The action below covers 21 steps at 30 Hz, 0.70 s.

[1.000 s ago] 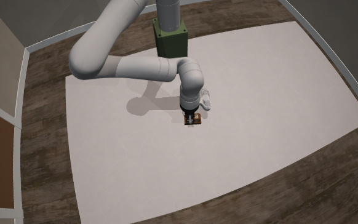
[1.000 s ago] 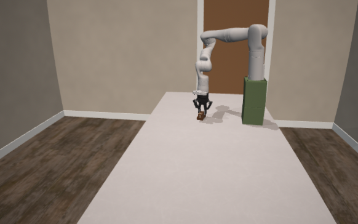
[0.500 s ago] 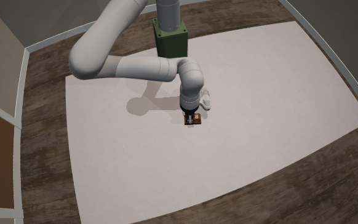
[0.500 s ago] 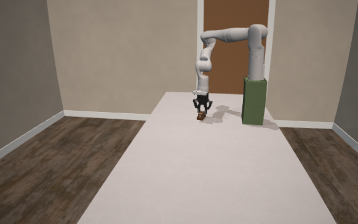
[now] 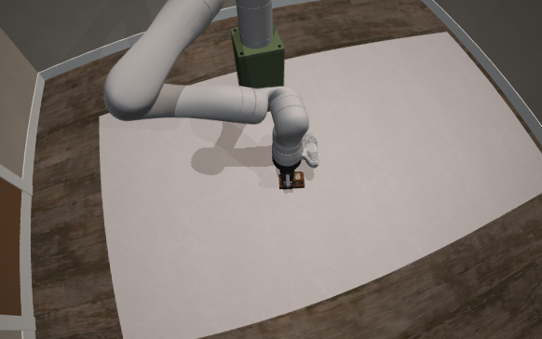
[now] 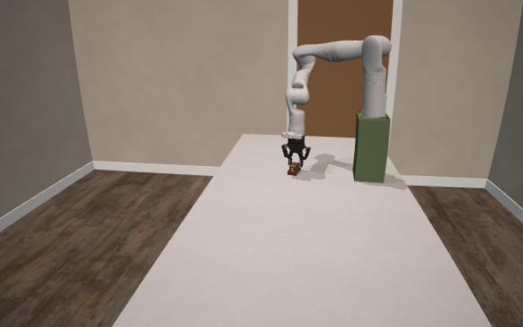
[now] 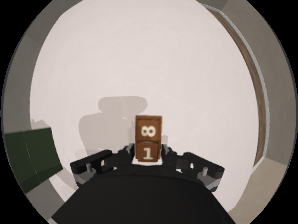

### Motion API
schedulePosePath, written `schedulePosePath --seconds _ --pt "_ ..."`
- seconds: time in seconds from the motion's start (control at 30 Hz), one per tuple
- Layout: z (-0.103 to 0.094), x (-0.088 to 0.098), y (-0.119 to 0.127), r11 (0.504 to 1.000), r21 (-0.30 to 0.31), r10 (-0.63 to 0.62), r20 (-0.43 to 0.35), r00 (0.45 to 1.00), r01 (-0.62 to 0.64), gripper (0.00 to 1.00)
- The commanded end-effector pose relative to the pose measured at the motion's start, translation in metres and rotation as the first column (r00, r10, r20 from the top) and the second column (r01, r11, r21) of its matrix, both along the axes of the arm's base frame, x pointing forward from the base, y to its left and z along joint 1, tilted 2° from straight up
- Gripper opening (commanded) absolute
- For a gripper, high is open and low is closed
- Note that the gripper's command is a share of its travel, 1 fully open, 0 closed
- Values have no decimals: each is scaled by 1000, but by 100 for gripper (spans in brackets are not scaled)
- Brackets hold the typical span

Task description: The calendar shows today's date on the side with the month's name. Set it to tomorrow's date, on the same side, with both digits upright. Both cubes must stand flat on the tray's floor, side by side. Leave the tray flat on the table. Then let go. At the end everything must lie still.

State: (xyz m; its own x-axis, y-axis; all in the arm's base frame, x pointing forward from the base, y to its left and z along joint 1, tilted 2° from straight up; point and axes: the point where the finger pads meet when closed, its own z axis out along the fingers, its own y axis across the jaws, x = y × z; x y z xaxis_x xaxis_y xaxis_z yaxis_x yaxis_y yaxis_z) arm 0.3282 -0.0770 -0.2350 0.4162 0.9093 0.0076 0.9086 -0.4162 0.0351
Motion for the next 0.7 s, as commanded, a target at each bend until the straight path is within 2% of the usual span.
schedulePosePath --seconds 0.0,0.2,0.6,0.67 --pt "1 1 0 1000 0 0 1 1000 0 46" --pt "10 0 0 1000 0 0 1 1000 0 46" --pt "69 -2 0 1000 0 0 1 1000 0 46" --pt "69 -2 0 1000 0 0 1 1000 0 46"
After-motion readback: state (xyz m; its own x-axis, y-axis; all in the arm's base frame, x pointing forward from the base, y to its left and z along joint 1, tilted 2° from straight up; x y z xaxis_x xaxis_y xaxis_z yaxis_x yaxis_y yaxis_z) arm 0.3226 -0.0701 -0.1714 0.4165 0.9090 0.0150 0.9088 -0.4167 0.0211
